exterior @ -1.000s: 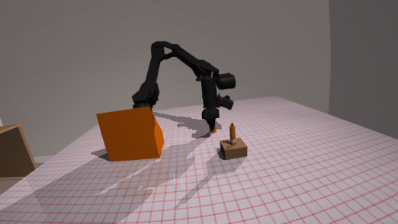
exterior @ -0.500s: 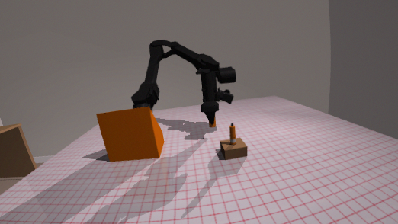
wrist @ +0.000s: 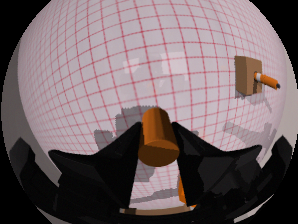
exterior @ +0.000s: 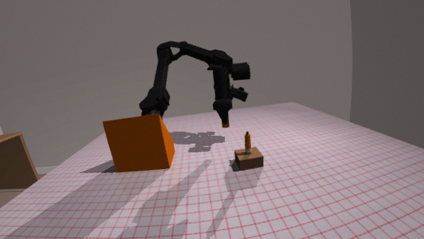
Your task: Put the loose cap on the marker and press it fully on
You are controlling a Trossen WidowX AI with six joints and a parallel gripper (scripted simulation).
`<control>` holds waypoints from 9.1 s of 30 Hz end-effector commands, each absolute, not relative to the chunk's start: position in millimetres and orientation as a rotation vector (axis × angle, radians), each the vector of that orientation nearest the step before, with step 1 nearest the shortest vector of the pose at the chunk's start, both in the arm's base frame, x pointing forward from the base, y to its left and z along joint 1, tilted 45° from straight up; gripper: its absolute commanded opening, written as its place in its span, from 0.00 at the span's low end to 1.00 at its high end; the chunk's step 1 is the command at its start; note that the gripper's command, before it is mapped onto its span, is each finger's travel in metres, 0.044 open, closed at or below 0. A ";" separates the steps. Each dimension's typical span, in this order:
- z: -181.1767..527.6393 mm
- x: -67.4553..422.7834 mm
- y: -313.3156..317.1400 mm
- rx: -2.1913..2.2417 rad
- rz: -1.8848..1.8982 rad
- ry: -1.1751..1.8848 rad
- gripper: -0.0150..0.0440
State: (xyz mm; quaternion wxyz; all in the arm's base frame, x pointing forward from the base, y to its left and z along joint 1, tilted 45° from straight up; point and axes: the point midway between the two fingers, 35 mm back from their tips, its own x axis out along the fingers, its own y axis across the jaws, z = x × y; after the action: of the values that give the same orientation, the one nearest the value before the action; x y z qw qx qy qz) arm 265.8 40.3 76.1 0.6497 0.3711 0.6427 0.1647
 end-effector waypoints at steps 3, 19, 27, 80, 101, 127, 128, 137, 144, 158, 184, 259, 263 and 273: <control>73.8 271.8 27.5 0.833 0.368 1.455 0.25; 52.5 287.5 -22.7 0.819 0.345 1.457 0.25; 40.0 291.0 -48.7 0.816 0.341 1.458 0.25; -33.8 278.3 -134.1 0.826 0.367 1.455 0.25; -58.1 282.0 -110.6 0.827 0.369 1.454 0.25; -60.9 282.2 -107.3 0.828 0.369 1.454 0.25; -60.9 282.2 -107.3 0.828 0.369 1.454 0.25; -60.9 282.2 -107.3 0.828 0.369 1.454 0.25; -60.9 282.2 -107.3 0.828 0.369 1.454 0.25; -60.9 282.2 -107.3 0.828 0.369 1.454 0.25; -60.2 282.1 -107.6 0.823 0.371 1.454 0.48; -41.0 274.9 -124.8 0.675 0.497 1.396 0.25; -42.9 277.2 -124.0 0.675 0.497 1.396 0.25; -24.1 277.5 -144.4 0.662 0.489 1.388 0.25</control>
State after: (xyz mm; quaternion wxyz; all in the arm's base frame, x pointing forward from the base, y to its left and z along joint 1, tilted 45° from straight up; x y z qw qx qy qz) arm 276.5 -130.3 -34.4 0.6868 0.3000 0.6237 0.2222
